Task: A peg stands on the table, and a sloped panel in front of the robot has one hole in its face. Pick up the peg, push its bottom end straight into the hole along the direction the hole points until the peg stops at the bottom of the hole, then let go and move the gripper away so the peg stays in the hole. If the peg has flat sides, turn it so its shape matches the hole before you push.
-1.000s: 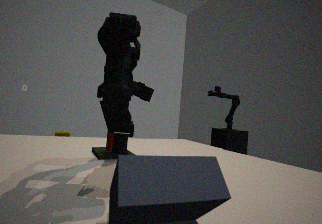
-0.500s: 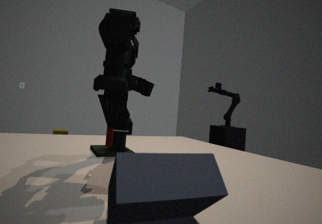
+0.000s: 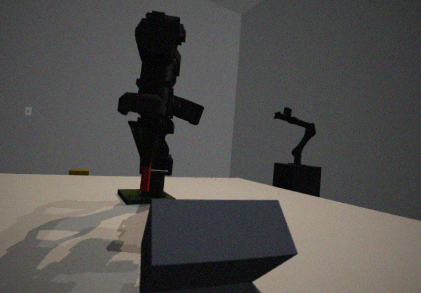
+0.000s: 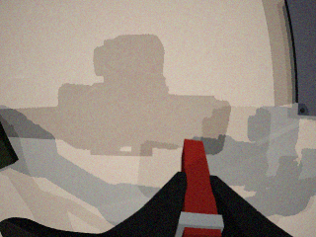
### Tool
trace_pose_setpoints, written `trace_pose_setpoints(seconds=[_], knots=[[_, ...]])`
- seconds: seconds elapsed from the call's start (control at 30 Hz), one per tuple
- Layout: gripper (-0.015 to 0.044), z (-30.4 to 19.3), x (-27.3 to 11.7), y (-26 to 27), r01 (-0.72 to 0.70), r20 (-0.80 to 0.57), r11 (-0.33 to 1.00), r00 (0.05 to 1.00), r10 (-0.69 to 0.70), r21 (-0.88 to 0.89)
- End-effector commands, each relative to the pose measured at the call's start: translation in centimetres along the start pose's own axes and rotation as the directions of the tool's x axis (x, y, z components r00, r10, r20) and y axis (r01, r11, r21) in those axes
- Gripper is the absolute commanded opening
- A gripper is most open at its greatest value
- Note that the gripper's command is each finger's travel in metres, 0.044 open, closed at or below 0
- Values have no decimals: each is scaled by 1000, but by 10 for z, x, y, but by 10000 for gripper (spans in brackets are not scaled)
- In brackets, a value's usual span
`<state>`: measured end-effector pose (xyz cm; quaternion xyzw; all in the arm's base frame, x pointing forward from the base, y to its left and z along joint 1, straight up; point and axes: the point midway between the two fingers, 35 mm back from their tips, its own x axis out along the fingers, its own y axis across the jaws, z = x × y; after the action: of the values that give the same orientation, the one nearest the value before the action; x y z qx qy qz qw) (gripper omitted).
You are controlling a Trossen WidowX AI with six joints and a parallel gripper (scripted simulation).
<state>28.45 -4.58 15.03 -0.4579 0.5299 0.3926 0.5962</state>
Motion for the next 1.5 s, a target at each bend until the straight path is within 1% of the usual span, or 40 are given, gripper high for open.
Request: trace_pose_setpoints(seconds=[0.0,0.73,1.47], knots=[[0,1,-1,-1,25,0,999,1000,-25,42],[0,11,-3,-9,110,14,967,993,-116,231],[0,21,-6,-17,174,34,893,978,-206,414]])
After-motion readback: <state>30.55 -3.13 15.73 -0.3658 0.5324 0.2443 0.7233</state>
